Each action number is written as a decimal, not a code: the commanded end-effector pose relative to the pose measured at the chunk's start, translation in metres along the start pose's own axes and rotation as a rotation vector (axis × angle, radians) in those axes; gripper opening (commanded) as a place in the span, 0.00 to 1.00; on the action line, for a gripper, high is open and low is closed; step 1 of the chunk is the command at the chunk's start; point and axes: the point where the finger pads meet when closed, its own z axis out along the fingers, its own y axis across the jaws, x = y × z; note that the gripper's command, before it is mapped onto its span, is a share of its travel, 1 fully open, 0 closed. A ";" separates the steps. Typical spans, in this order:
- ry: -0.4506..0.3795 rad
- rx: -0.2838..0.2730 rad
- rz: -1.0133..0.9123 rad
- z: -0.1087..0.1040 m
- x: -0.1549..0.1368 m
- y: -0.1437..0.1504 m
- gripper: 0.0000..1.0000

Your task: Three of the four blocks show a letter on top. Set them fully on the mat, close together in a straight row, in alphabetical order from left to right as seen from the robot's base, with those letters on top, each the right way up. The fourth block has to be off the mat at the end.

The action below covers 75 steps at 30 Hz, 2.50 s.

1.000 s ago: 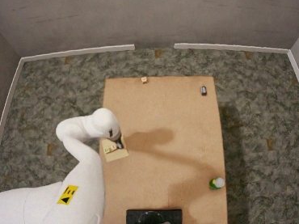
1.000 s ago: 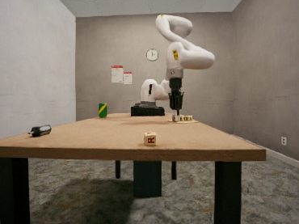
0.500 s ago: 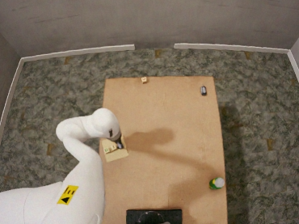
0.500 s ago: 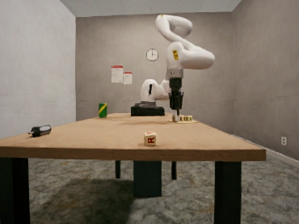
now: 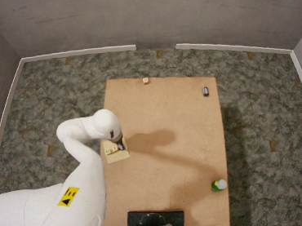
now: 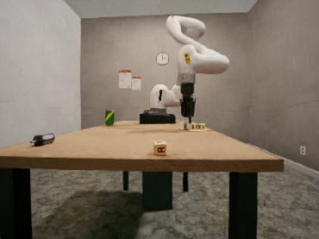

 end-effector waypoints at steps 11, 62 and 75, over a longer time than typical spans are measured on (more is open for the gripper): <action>0.005 -0.002 0.007 0.002 0.004 0.001 0.29; -0.001 -0.003 0.004 -0.092 -0.001 0.002 0.35; -0.001 -0.001 0.004 -0.091 0.000 0.001 1.00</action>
